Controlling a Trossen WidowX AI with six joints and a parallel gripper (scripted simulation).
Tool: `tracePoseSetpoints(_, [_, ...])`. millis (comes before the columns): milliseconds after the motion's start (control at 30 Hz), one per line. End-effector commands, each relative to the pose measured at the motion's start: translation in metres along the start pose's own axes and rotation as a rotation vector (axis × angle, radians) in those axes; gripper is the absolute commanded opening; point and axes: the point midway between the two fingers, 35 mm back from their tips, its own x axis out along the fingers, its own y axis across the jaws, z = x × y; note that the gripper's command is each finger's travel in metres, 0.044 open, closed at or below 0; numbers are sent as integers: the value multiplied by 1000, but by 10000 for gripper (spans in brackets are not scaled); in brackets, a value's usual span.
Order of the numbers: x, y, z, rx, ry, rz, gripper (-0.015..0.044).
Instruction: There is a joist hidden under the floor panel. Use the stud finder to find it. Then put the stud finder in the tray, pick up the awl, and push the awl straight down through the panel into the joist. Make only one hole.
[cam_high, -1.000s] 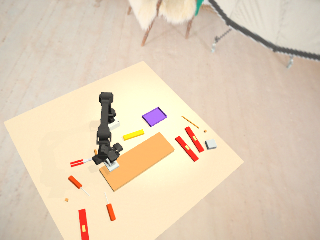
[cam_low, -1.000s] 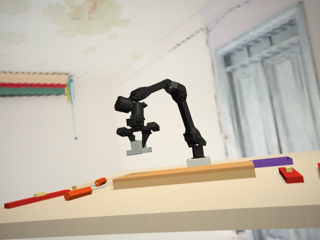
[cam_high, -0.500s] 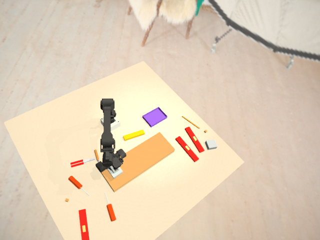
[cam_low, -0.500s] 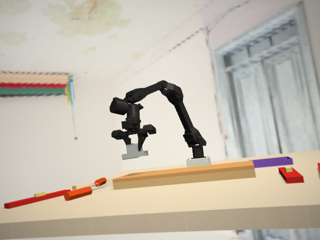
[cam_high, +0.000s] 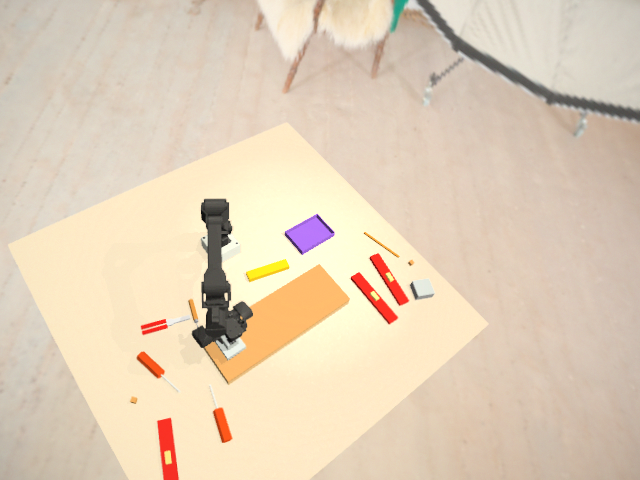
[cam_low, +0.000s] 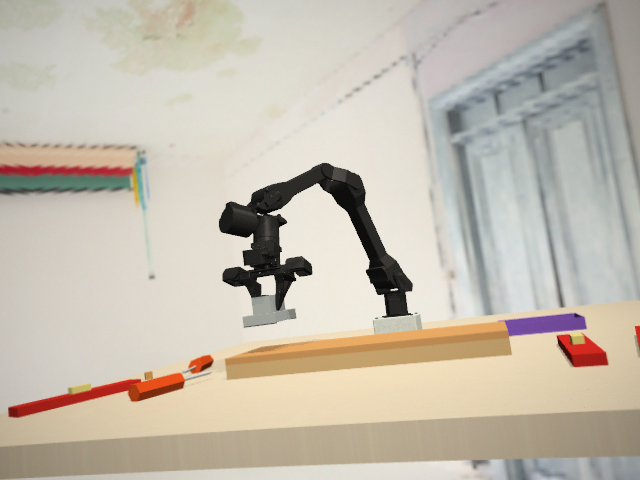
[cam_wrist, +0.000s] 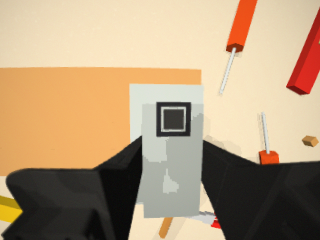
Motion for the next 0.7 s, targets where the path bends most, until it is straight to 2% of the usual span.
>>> tracePoseSetpoints(0, [4,-1,0,2,-10,-9,0])
tracePoseSetpoints(667, [34,-1,-8,2,-10,-9,0])
